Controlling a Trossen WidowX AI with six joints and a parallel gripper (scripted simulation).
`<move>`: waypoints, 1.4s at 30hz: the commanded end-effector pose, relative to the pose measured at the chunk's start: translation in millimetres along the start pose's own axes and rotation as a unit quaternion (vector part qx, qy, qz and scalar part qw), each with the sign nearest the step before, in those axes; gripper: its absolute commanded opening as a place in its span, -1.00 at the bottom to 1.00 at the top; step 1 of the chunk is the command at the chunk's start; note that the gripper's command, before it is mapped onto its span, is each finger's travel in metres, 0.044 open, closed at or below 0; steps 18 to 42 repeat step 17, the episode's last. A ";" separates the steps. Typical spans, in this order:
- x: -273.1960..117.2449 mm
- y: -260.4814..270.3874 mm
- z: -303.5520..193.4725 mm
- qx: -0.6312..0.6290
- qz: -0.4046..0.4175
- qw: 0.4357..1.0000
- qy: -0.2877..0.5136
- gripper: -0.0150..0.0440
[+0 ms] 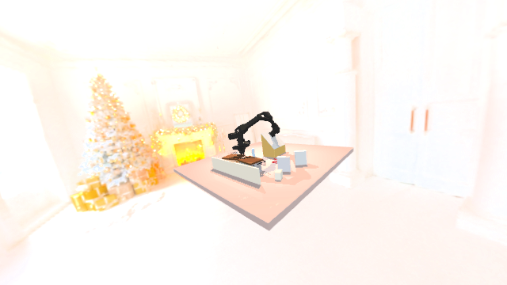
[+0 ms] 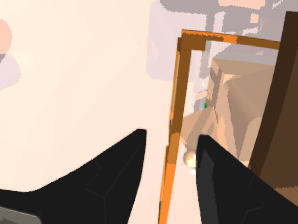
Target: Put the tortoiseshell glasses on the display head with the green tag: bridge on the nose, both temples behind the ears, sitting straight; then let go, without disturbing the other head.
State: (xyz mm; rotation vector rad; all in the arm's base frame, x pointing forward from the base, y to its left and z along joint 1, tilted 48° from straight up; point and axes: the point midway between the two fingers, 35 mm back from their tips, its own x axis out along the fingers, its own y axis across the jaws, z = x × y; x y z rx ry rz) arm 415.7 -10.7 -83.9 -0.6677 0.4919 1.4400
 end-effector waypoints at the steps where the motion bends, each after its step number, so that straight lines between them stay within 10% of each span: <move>1: -3.0 0.6 0.0 -0.004 0.005 1.000 0.002 -0.13; 42: -20.2 54.8 -1.0 -0.003 0.006 1.000 0.002 -0.13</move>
